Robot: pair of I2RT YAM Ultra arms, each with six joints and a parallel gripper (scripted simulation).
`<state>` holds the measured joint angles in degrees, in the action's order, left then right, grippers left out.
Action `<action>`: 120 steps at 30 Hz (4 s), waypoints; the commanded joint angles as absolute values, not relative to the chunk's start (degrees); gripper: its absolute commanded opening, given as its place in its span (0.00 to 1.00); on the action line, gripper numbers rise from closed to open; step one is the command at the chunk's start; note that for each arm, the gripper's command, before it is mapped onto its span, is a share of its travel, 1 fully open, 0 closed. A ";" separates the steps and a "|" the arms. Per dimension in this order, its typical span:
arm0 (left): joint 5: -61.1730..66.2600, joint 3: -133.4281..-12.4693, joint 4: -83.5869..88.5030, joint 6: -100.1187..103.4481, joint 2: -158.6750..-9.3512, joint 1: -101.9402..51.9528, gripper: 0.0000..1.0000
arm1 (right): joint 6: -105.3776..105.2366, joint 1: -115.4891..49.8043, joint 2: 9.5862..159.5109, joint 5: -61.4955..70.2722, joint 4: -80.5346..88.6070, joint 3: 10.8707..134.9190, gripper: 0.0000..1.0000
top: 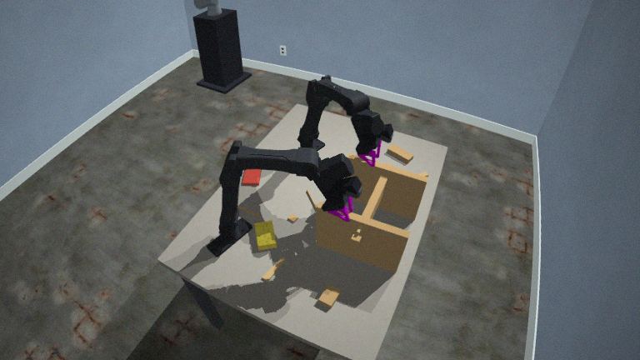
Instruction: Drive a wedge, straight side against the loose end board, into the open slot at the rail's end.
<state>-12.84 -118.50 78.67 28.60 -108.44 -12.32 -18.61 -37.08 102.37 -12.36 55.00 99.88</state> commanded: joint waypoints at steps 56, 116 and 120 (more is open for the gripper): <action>-13.69 -107.94 69.01 28.09 -103.06 -12.67 0.00 | -18.81 -40.09 102.59 -5.22 51.43 101.67 0.00; -13.71 -139.21 89.58 27.96 -114.31 -12.70 0.41 | -19.30 -37.43 100.68 -12.78 53.92 99.83 0.00; -13.72 -139.61 89.68 28.00 -113.57 -12.70 0.41 | -19.27 -37.43 101.28 -12.86 54.30 99.84 0.41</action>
<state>-13.13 -137.75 88.29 28.38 -113.91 -12.40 -19.44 -38.00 102.39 -12.86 54.68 99.88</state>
